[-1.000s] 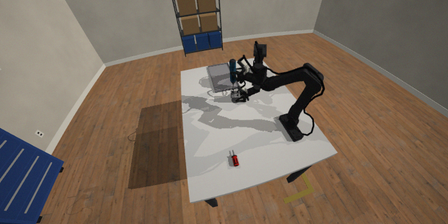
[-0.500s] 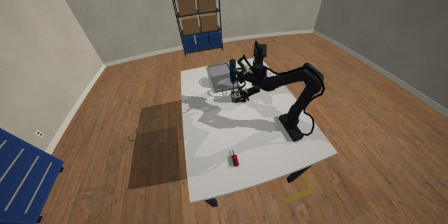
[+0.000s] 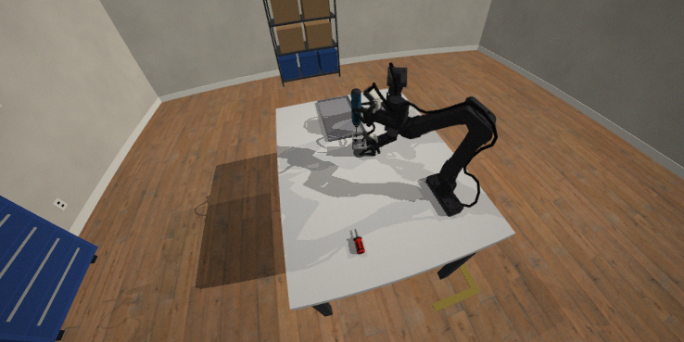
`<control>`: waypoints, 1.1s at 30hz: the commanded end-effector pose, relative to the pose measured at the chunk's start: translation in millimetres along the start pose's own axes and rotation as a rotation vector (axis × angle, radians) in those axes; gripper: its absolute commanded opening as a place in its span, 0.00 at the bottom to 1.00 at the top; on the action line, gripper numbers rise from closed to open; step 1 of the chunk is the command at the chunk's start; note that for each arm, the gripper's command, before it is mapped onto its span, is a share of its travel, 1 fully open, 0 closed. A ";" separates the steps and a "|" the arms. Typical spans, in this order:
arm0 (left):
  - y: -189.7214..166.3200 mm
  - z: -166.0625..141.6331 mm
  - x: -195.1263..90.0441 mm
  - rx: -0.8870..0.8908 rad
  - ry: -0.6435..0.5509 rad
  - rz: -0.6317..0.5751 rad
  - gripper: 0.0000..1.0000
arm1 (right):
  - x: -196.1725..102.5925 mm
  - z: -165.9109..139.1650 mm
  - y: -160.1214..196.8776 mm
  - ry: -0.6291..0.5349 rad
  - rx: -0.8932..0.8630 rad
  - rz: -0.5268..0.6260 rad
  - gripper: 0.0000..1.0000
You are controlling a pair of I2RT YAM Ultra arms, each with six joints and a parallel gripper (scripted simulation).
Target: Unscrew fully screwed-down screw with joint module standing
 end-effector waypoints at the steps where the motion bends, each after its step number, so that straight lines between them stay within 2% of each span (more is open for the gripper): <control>1: 6.2 41.6 -9.2 0.008 -0.135 0.031 0.42 | -0.2 3.8 1.7 -0.008 0.011 0.000 0.59; 2: 3.4 29.5 -12.5 0.009 -0.107 0.025 0.42 | -0.2 3.8 1.7 -0.008 0.011 0.000 0.59; 4: 3.6 30.7 -14.7 0.009 -0.110 0.025 0.42 | -0.2 3.8 1.7 -0.008 0.011 0.000 0.59; 5: 7.5 47.7 -12.1 0.008 -0.149 0.034 0.42 | -0.2 3.8 1.7 -0.008 0.011 0.000 0.59; 10: 7.5 47.7 -13.3 0.008 -0.149 0.034 0.42 | -0.2 3.8 1.7 -0.008 0.011 0.000 0.59; 12: 3.3 29.4 -18.7 0.009 -0.107 0.024 0.42 | -0.2 3.8 1.7 -0.008 0.011 0.000 0.59; 16: 7.3 46.4 -21.0 0.008 -0.146 0.034 0.42 | -0.2 3.8 1.7 -0.008 0.011 0.000 0.59; 18: 3.5 30.1 -26.0 0.009 -0.109 0.025 0.42 | -0.2 3.8 1.7 -0.008 0.011 0.000 0.59; 22: 7.5 47.4 -27.1 0.008 -0.148 0.034 0.42 | -0.2 3.8 1.7 -0.008 0.011 0.000 0.59; 26: 7.6 47.4 -27.1 0.008 -0.148 0.034 0.42 | -0.2 3.8 1.7 -0.008 0.011 0.000 0.59; 28: 3.3 29.0 -32.3 0.009 -0.107 0.024 0.42 | -0.2 3.8 1.7 -0.008 0.011 0.000 0.59; 32: 7.2 45.8 -34.8 0.008 -0.145 0.033 0.42 | -0.2 3.8 1.7 -0.008 0.011 0.000 0.59; 33: 5.3 37.5 -37.2 0.008 -0.126 0.029 0.42 | -0.2 3.8 1.7 -0.008 0.011 0.000 0.59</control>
Point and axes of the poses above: on each arm, the point where the finger pads meet when closed, its own x axis out along the fingers, its own y axis across the jaws, z = x × y, the point moved 4 cm from there along -x, back along the fingers, and after that the axes turned 14 degrees about x, right-handed, at the moved point
